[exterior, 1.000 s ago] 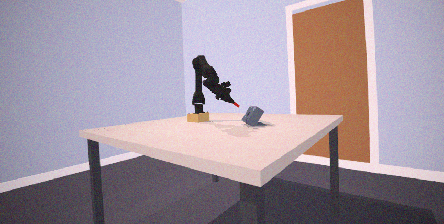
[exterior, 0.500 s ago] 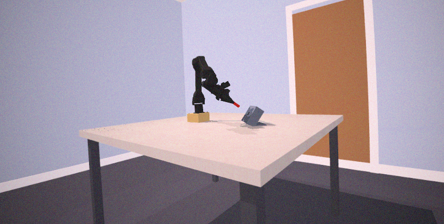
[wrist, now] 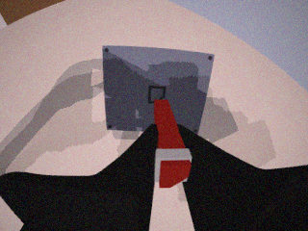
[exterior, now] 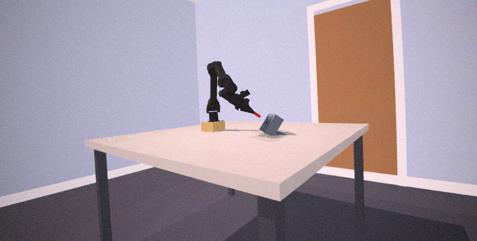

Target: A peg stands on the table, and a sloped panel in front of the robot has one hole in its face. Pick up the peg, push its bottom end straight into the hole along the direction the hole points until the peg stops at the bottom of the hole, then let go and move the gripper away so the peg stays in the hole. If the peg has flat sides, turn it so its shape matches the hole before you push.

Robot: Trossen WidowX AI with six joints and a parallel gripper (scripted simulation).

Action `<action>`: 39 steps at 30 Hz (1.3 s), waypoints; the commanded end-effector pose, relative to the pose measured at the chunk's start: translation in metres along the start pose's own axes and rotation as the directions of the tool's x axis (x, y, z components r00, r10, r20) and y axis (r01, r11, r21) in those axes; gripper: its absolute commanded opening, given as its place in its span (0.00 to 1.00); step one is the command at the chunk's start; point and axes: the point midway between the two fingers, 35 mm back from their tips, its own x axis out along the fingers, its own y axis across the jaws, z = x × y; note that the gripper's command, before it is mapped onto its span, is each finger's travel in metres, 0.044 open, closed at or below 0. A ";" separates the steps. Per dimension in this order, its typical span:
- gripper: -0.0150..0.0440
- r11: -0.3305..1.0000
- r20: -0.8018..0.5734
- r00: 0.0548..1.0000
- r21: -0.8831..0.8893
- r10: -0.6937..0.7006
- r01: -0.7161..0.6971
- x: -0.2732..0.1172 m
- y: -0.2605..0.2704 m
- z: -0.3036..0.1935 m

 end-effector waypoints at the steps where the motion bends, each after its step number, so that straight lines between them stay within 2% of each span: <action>1: 0.25 1.000 0.008 1.000 0.023 0.008 -0.008 0.009 0.002 -0.004; 39: 0.25 0.999 0.025 1.000 0.040 -0.002 0.001 0.040 0.001 -0.003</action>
